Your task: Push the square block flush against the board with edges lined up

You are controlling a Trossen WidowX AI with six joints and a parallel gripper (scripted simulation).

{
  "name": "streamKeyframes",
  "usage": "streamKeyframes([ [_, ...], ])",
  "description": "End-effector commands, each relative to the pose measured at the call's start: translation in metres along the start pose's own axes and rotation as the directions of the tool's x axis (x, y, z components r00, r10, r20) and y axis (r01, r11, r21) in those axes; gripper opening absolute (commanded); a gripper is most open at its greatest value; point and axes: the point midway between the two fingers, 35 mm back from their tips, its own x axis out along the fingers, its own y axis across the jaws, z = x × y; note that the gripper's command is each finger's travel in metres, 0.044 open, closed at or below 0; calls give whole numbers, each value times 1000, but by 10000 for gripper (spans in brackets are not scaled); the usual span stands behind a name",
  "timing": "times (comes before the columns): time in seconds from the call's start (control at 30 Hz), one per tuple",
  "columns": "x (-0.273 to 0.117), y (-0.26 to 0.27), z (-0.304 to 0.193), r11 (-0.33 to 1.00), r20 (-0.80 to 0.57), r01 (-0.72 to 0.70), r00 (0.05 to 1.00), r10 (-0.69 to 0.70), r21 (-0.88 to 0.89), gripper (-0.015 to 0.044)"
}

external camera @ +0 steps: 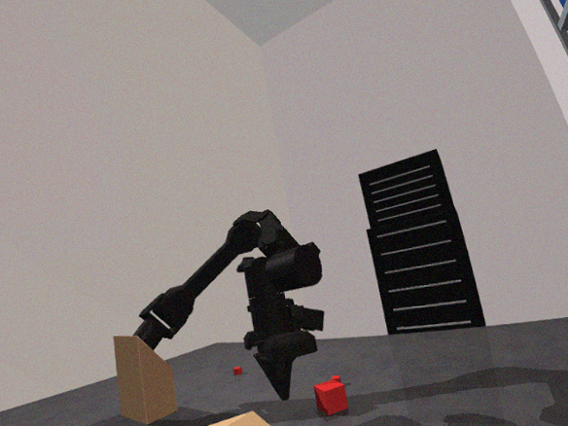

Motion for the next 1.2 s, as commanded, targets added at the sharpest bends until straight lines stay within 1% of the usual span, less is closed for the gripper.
streamKeyframes([
  [0.0, -1, 19, -4, 991, -5, -57, 998, 57, -125, 0],
  [0.27, 2, 20, -4, 990, -5, -59, 998, 59, -130, 0],
  [0.3, 11, 20, -4, 990, -6, -59, 998, 59, -129, 0],
  [0.37, 42, 22, -4, 990, -4, -60, 998, 60, -129, 0],
  [0.43, 54, 24, -4, 990, -2, -61, 998, 61, -129, 0],
  [0.7, 54, 23, -6, 990, -3, -61, 998, 61, -129, 0],
  [1.17, 54, 19, -28, 990, -5, -60, 998, 59, -129, 0],
])
